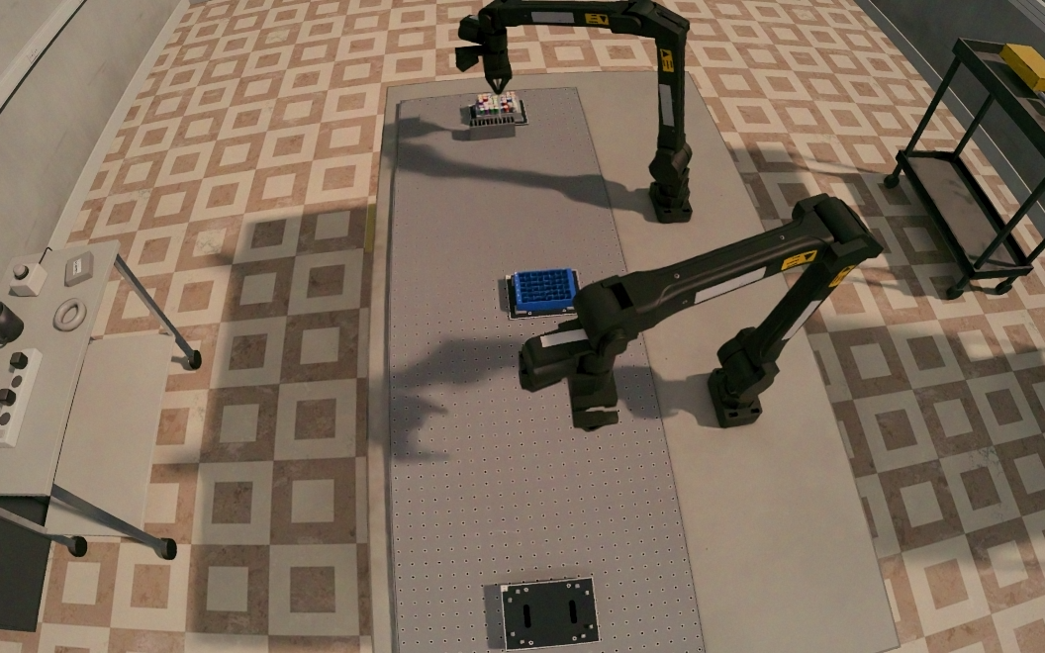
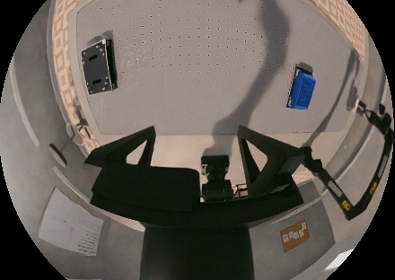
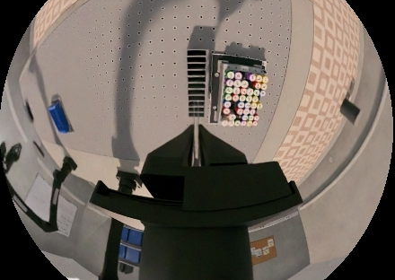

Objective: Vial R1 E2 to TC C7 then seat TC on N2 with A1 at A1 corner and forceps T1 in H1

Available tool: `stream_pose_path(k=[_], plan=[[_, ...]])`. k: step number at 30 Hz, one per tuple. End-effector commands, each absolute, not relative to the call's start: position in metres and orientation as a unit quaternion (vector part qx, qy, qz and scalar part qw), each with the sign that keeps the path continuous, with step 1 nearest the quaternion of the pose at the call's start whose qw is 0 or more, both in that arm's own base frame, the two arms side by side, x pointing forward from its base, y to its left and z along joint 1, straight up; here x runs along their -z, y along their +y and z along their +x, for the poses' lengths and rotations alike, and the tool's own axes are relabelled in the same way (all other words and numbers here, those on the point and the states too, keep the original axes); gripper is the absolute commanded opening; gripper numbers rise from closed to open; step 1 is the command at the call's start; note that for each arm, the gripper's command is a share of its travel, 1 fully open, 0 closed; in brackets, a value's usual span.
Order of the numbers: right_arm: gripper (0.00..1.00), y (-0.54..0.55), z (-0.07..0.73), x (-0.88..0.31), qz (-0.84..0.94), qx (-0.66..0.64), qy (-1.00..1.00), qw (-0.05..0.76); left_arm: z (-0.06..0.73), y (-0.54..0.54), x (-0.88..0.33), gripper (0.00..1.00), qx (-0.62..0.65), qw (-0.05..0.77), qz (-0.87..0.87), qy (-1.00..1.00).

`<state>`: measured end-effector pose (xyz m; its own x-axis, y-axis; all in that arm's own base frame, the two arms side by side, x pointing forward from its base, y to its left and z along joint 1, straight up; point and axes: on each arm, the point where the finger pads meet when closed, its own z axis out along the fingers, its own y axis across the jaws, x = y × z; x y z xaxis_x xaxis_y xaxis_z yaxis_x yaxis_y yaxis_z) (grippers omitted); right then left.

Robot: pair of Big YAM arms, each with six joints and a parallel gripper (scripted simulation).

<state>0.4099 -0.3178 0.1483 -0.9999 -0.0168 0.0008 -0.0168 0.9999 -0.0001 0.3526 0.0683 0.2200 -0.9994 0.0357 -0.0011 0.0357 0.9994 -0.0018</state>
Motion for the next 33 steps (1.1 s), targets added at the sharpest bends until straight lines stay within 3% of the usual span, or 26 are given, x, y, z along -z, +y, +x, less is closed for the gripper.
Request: stream_pose_path(k=[1,23,33], plan=[[0.07,-0.330,0.421,-0.182,0.010,-0.020,-0.999,-0.026,0.361,0.071,-0.234,1.00,-0.004,0.018,0.015,1.000],[0.07,-0.324,0.418,-0.175,0.009,-0.012,-1.000,-0.015,0.361,0.071,-0.234,1.00,-0.004,0.018,0.015,1.000],[0.07,-0.362,0.431,-0.180,0.115,-0.012,-0.993,-0.018,0.361,0.071,-0.234,1.00,-0.004,0.018,0.015,1.000]])
